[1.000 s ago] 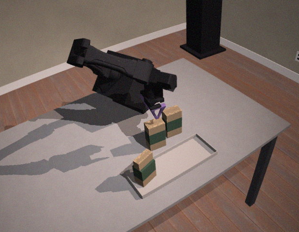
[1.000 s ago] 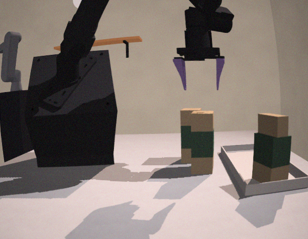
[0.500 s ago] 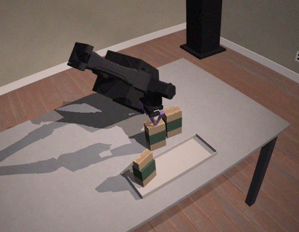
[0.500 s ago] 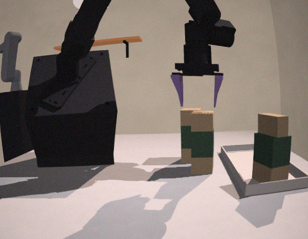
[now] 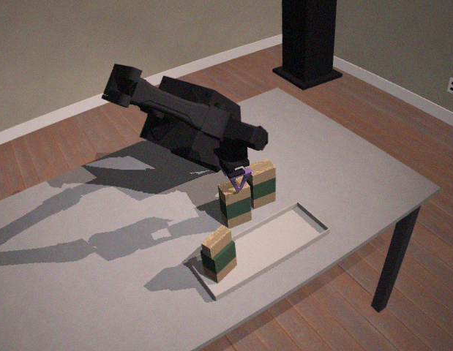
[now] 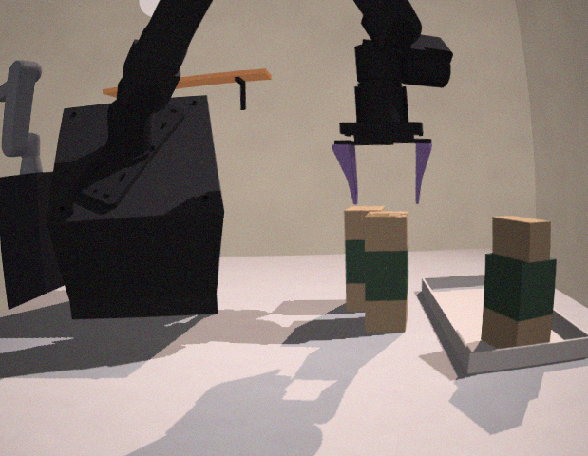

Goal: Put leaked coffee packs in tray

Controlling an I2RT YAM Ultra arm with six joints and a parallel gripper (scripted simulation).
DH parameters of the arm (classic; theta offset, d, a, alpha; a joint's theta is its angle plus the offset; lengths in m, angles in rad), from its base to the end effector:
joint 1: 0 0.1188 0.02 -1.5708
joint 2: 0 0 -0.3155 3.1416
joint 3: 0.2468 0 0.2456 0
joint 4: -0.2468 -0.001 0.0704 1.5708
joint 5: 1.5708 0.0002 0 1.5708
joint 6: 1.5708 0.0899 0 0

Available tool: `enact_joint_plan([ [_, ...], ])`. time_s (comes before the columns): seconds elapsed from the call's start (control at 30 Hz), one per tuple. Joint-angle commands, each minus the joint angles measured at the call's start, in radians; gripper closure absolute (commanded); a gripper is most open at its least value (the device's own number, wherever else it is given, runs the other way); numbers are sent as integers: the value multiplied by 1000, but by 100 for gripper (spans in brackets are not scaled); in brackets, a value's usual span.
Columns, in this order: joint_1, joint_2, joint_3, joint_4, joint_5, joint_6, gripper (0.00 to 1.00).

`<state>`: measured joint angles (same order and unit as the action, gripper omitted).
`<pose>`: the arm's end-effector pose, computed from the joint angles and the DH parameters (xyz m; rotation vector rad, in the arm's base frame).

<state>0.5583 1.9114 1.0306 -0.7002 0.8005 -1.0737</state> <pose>0.3065 0.1165 0.1377 1.9826 -1.8568 1.1078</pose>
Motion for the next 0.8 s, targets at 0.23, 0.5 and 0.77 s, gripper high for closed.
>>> enact_joint_plan([
  [0.23, 12, 6, -1, 16, -3, -4, 21],
  [0.5, 12, 6, -1, 16, -3, -4, 21],
  [0.77, 15, 15, 5, 15, -3, 0, 21],
])
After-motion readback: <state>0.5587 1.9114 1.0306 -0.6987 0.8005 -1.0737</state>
